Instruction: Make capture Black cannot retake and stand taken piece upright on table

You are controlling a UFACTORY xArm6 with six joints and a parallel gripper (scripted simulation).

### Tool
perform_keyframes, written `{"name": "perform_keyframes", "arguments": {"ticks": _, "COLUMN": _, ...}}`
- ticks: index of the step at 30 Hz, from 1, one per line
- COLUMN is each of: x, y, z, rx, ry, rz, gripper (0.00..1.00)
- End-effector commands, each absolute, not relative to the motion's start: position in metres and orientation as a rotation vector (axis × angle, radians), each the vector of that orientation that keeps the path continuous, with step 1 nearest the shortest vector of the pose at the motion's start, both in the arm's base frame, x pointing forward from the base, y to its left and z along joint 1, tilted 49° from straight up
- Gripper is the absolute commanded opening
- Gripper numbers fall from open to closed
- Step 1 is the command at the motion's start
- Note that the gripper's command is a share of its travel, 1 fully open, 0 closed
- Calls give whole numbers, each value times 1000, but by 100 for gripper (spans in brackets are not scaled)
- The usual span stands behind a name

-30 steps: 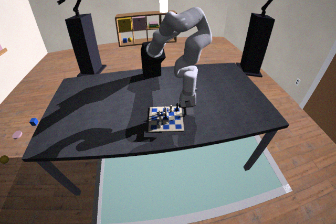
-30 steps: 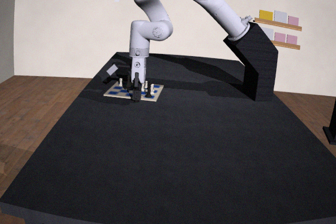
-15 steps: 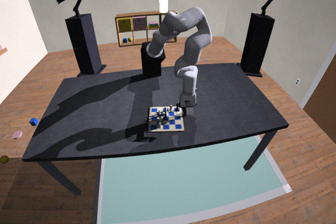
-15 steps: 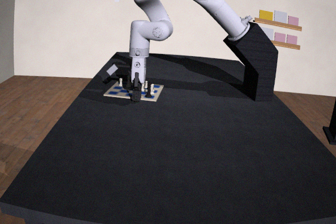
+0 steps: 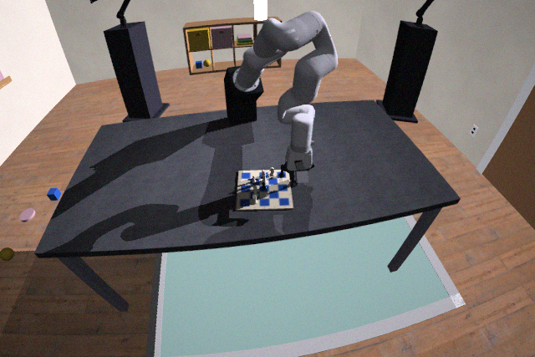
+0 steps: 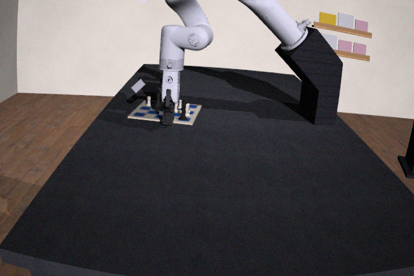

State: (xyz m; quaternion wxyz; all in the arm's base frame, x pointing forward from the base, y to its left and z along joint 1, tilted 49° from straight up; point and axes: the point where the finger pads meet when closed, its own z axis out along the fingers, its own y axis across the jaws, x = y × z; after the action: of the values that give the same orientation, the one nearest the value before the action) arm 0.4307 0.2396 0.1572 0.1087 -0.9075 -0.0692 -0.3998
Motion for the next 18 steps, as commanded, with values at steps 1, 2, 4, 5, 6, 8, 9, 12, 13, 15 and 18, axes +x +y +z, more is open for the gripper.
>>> {"name": "perform_keyframes", "arguments": {"ticks": 1, "x": 431, "y": 240, "z": 158, "rx": -2667, "ry": -204, "rz": -1177, "gripper": 37}}
{"name": "perform_keyframes", "arguments": {"ticks": 2, "x": 431, "y": 240, "z": 158, "rx": -2667, "ry": -204, "rz": -1177, "gripper": 37}}
{"name": "perform_keyframes", "arguments": {"ticks": 4, "x": 430, "y": 239, "z": 159, "rx": -2668, "ry": -204, "rz": -1177, "gripper": 37}}
{"name": "perform_keyframes", "arguments": {"ticks": 5, "x": 429, "y": 239, "z": 160, "rx": -2668, "ry": -204, "rz": -1177, "gripper": 37}}
{"name": "perform_keyframes", "arguments": {"ticks": 6, "x": 428, "y": 239, "z": 161, "rx": -2668, "ry": -204, "rz": -1177, "gripper": 37}}
{"name": "perform_keyframes", "arguments": {"ticks": 8, "x": 424, "y": 237, "z": 164, "rx": -2668, "ry": -204, "rz": -1177, "gripper": 37}}
{"name": "perform_keyframes", "arguments": {"ticks": 9, "x": 422, "y": 237, "z": 166, "rx": -2668, "ry": -204, "rz": -1177, "gripper": 37}}
{"name": "perform_keyframes", "arguments": {"ticks": 12, "x": 413, "y": 234, "z": 174, "rx": -2668, "ry": -204, "rz": -1177, "gripper": 37}}
{"name": "perform_keyframes", "arguments": {"ticks": 13, "x": 410, "y": 233, "z": 177, "rx": -2668, "ry": -204, "rz": -1177, "gripper": 37}}
{"name": "perform_keyframes", "arguments": {"ticks": 15, "x": 410, "y": 233, "z": 177, "rx": -2668, "ry": -204, "rz": -1177, "gripper": 37}}
{"name": "perform_keyframes", "arguments": {"ticks": 18, "x": 401, "y": 229, "z": 185, "rx": -2668, "ry": -204, "rz": -1177, "gripper": 37}}
